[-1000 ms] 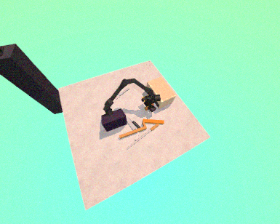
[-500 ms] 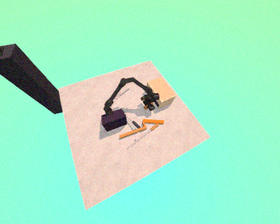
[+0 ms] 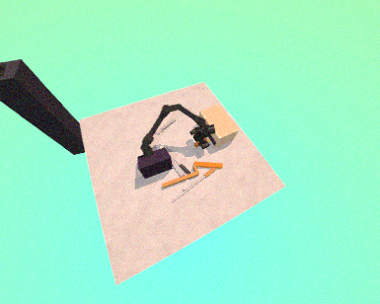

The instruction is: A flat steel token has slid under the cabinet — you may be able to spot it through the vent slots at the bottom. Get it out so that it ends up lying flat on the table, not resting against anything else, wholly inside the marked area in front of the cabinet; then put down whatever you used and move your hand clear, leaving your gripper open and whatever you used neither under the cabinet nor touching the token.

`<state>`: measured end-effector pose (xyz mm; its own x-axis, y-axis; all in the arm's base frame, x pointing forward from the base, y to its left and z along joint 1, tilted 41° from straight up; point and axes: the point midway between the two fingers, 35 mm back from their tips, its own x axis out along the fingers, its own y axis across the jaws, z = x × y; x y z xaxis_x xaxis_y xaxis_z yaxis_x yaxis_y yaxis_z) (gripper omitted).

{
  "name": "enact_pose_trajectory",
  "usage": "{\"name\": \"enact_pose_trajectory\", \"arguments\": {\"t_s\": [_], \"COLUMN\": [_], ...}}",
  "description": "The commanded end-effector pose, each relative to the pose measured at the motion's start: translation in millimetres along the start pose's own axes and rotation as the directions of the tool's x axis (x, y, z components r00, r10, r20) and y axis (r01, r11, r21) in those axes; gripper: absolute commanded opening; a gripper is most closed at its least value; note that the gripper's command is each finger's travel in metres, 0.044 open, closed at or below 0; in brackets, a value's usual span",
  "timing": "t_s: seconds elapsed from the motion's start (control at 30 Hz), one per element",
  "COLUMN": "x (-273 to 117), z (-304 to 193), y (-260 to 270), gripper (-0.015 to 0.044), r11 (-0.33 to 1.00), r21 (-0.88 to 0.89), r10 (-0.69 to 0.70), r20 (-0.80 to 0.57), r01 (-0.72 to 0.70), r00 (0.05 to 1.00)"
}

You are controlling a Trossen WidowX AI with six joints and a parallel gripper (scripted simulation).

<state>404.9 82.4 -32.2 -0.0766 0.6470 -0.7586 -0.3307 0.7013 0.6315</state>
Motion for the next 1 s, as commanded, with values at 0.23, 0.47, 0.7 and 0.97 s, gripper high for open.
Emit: {"name": "enact_pose_trajectory", "arguments": {"t_s": [0.23, 0.47, 0.7, 0.97], "x": [1, 1, 1, 1], "z": [1, 1, 1, 1], "y": [16, 23, 29, 30], "gripper": [0.0000, 0.0000, 0.0000, 0.0000], "r11": [1.000, 1.000, 1.000, 1.000], "r21": [-0.013, -0.012, -0.012, -0.012], "r10": [0.007, 0.008, 0.008, 0.008], "r20": [0.002, 0.002, 0.002, 0.002], "r01": [-0.007, -0.008, -0.008, -0.008], "r00": [1.000, 1.000, 1.000, 1.000]}}
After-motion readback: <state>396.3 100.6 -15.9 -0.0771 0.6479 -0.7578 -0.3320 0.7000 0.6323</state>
